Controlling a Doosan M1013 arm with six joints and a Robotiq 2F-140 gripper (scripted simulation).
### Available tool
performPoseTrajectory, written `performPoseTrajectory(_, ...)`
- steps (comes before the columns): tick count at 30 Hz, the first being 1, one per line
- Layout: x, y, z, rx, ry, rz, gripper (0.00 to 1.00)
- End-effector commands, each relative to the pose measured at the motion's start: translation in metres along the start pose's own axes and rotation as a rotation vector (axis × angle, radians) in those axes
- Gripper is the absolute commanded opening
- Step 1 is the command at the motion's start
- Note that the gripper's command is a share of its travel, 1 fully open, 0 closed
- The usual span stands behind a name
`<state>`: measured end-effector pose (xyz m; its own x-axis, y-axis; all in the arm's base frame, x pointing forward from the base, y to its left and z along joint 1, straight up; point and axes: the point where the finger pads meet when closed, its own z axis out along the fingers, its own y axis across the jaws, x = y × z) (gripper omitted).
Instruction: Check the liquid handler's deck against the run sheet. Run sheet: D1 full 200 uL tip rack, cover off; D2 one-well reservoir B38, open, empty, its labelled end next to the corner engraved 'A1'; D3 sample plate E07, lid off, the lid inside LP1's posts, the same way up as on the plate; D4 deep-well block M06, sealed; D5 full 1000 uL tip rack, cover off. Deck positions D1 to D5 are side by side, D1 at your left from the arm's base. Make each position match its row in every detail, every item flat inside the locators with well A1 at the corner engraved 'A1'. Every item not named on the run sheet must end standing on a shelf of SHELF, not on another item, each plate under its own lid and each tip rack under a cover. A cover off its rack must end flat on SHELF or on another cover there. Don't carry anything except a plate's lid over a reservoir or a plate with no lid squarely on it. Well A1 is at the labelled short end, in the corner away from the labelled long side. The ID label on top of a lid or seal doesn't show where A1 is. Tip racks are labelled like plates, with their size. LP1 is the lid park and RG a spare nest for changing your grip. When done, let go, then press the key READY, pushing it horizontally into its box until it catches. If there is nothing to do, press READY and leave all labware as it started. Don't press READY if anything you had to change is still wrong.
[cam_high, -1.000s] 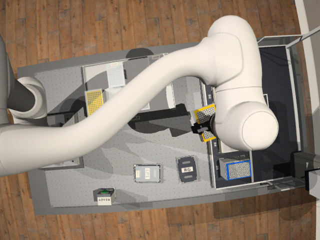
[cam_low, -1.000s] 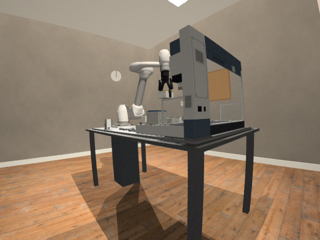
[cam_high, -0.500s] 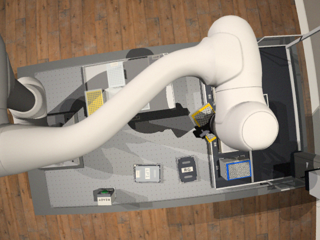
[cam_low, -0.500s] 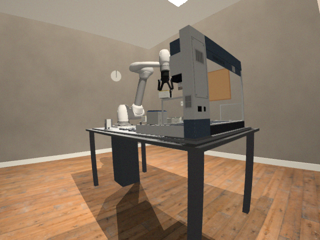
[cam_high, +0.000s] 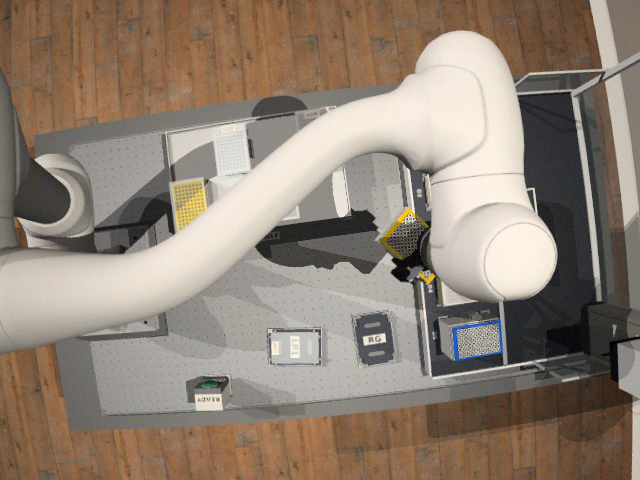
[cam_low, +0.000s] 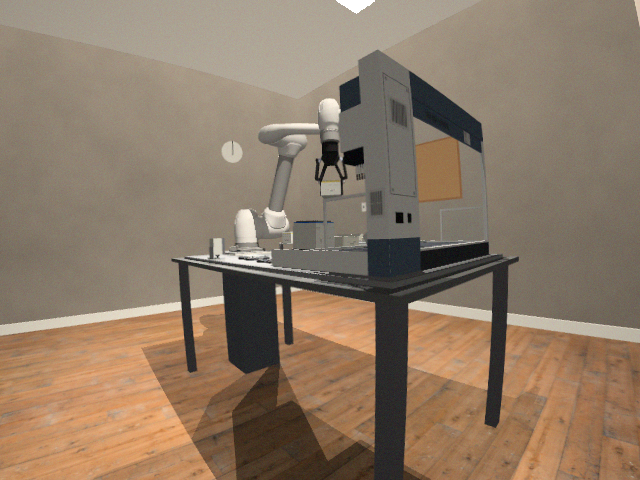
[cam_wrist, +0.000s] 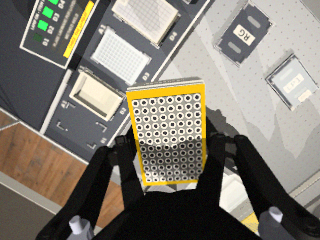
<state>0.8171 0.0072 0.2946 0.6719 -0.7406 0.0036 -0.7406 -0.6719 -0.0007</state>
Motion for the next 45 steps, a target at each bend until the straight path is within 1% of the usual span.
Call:
performPoseTrajectory(1, 0.0001, -0.0001, -0.0012, 0.002, 0.001, -0.054, 0.10)
performPoseTrajectory(7, 0.0001, -0.0001, -0.0012, 0.002, 0.001, -0.174, 0.10)
performPoseTrajectory(9, 0.0001, -0.0001, -0.0012, 0.002, 0.001, -0.174, 0.10)
performPoseTrajectory(24, 0.0001, -0.0001, -0.0012, 0.002, 0.001, -0.474, 0.10)
performPoseTrajectory(26, 0.0001, -0.0001, -0.0012, 0.002, 0.001, -0.474, 0.10)
performPoseTrajectory(41, 0.0001, -0.0001, -0.0012, 0.002, 0.001, -0.774, 0.10)
performPoseTrajectory(43, 0.0001, -0.0001, -0.0012, 0.002, 0.001, -0.774, 0.10)
performPoseTrajectory(45, 0.0001, -0.0001, -0.0012, 0.002, 0.001, -0.814, 0.10)
